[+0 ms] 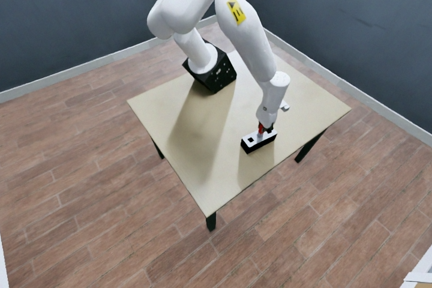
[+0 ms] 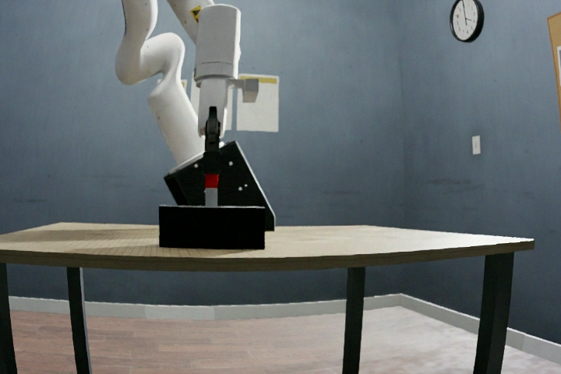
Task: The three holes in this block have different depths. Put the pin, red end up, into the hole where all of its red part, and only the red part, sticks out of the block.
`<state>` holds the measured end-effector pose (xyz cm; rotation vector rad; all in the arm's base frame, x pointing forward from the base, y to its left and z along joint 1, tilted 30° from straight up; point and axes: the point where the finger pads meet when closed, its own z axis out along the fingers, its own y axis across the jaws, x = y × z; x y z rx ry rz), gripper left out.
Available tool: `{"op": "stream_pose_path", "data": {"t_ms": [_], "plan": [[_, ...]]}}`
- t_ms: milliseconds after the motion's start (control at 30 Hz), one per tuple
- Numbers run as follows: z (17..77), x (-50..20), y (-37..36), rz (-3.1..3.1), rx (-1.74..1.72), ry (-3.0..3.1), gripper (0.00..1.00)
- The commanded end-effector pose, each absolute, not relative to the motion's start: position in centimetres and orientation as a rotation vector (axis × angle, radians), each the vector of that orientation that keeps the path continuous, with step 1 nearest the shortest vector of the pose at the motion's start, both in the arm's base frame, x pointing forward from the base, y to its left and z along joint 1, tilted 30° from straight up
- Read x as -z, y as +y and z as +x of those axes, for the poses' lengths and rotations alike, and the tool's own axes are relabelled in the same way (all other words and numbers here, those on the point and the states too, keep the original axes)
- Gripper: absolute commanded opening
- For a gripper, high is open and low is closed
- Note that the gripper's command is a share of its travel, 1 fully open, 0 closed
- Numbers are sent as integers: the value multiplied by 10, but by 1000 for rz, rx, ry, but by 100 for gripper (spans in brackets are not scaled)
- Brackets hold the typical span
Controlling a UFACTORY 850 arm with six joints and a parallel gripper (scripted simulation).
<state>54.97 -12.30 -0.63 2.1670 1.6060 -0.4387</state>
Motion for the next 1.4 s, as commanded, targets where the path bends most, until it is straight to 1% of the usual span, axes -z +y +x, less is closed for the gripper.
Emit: {"op": "stream_pose_path", "data": {"t_ms": [0, 1367], "plan": [[552, 9, -124, 2166, 437, 1606, 0], [551, 12, -127, 2166, 437, 1606, 0]]}}
